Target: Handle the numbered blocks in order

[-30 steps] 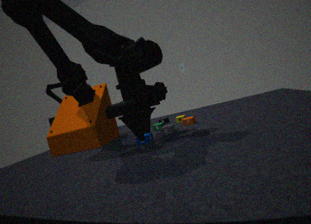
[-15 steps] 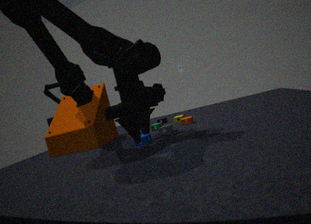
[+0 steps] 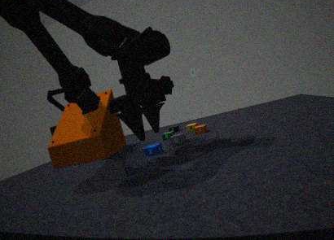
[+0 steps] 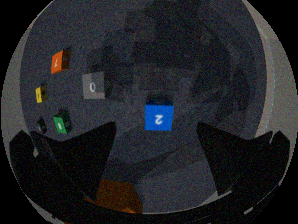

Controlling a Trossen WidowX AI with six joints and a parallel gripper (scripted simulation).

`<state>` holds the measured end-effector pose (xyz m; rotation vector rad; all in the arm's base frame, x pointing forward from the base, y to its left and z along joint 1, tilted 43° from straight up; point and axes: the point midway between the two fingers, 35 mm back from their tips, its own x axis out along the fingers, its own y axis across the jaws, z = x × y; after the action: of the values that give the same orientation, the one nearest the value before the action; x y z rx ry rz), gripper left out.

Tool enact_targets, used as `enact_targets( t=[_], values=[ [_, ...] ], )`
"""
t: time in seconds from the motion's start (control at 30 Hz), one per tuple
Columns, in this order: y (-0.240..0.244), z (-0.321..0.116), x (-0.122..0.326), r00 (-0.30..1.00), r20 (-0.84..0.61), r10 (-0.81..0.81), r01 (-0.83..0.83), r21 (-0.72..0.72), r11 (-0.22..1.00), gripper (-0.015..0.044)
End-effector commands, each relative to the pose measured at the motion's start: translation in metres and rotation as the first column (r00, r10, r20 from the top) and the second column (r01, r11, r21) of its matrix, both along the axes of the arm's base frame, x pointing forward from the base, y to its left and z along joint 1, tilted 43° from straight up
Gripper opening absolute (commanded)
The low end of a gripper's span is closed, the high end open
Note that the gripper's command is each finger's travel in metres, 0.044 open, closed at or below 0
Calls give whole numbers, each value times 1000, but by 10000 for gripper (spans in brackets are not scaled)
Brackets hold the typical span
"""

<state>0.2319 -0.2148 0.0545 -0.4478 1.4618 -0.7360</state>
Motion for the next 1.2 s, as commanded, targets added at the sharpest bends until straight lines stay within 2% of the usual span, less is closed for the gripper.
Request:
enact_targets(
  t=[0.0, 0.17, 0.3, 0.6, 0.87, 1.0, 1.17],
  values=[
    [8, 11, 2, 1000, 5, -8, 8, -2, 1000, 348],
    [55, 60, 5, 1000, 5, -8, 8, 0, 1000, 216],
    [56, 62, 4, 1000, 5, -7, 7, -1, 1000, 120],
    [64, 55, 11, 1000, 8, -4, 4, 9, 1000, 120],
    [167, -35, 58, 1000, 13, 9, -10, 78, 997, 120],
    [221, -83, 54, 1000, 6, 3, -4, 73, 997, 120],
    [277, -141, 26, 1000, 6, -6, 6, 28, 1000, 120]
  ],
)
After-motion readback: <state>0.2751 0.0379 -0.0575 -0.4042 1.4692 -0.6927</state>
